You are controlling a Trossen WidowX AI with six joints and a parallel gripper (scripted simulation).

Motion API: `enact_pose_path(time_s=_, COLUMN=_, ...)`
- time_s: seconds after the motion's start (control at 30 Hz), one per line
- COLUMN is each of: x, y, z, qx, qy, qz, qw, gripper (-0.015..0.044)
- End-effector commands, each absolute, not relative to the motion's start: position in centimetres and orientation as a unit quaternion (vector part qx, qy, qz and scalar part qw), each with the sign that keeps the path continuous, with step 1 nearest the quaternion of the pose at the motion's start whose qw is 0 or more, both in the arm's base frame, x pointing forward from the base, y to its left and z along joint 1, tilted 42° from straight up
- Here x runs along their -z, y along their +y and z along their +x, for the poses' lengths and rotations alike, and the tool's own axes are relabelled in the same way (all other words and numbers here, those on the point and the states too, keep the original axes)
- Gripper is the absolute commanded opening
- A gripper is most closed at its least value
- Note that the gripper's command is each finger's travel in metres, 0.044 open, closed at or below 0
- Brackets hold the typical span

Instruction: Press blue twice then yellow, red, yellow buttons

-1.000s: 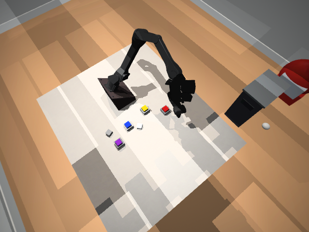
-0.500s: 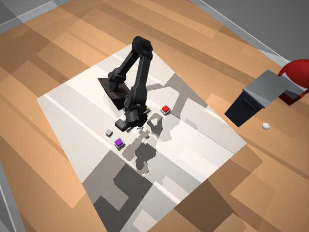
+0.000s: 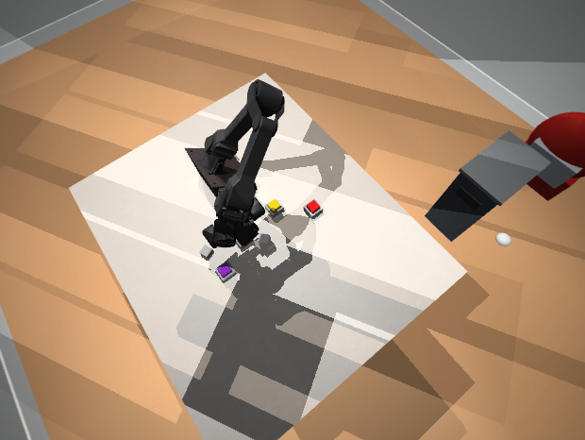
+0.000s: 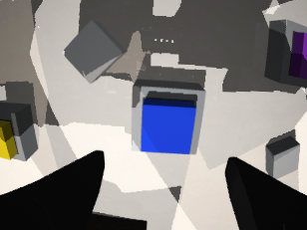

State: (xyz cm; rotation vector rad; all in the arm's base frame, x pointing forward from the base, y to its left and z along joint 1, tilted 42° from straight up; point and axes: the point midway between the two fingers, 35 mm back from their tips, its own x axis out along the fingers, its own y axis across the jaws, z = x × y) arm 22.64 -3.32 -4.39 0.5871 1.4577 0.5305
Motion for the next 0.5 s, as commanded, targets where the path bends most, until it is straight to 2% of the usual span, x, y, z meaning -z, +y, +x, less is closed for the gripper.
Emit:
enact_pose_path(time_s=0.0, x=4.84, y=-3.06, z=22.84, qx=-0.232, qy=0.643, qz=0.264, qw=0.68, gripper=0.0138)
enact_pose_path(time_s=0.17, x=4.84, y=-3.06, z=22.84, qx=-0.232, qy=0.643, qz=0.264, qw=0.68, gripper=0.002)
enact_pose_path(time_s=0.47, x=4.93, y=-2.99, z=22.86, qx=-0.232, qy=0.643, qz=0.264, qw=0.68, gripper=0.002)
